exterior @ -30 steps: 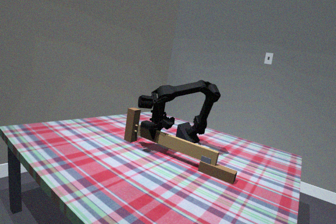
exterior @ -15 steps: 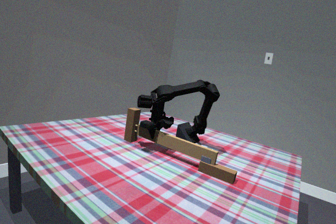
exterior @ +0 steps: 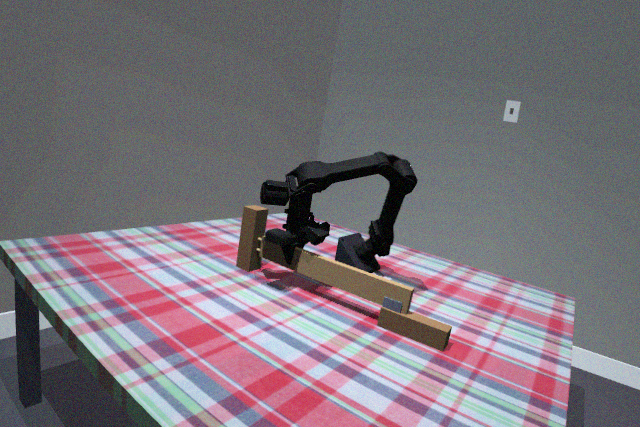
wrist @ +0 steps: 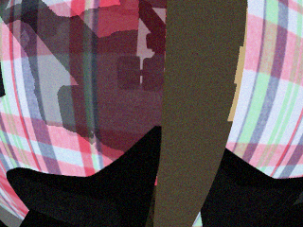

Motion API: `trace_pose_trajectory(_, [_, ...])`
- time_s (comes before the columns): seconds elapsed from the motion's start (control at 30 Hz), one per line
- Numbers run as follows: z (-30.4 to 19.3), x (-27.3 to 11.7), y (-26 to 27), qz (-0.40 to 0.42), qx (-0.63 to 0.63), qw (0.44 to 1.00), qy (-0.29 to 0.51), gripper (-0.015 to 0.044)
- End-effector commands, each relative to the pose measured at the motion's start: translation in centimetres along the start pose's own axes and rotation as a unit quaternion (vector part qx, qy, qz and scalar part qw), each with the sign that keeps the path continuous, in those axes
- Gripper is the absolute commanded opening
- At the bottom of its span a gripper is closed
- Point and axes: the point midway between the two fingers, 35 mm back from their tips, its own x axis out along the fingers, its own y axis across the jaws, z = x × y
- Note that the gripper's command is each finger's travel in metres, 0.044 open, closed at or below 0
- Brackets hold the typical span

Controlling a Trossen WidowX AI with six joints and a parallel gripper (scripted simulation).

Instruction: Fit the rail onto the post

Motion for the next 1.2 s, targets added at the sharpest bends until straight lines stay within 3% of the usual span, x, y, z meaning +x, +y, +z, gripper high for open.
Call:
trace_pose_trajectory(0.0, [-0.4, -0.2, 0.0, -0.003, -0.001, 1.000, 0.002, 0.0000])
trace_pose_trajectory(1.17, [-1.5, -0.3, 0.0, -0.003, -0.001, 1.000, 0.003, 0.0000])
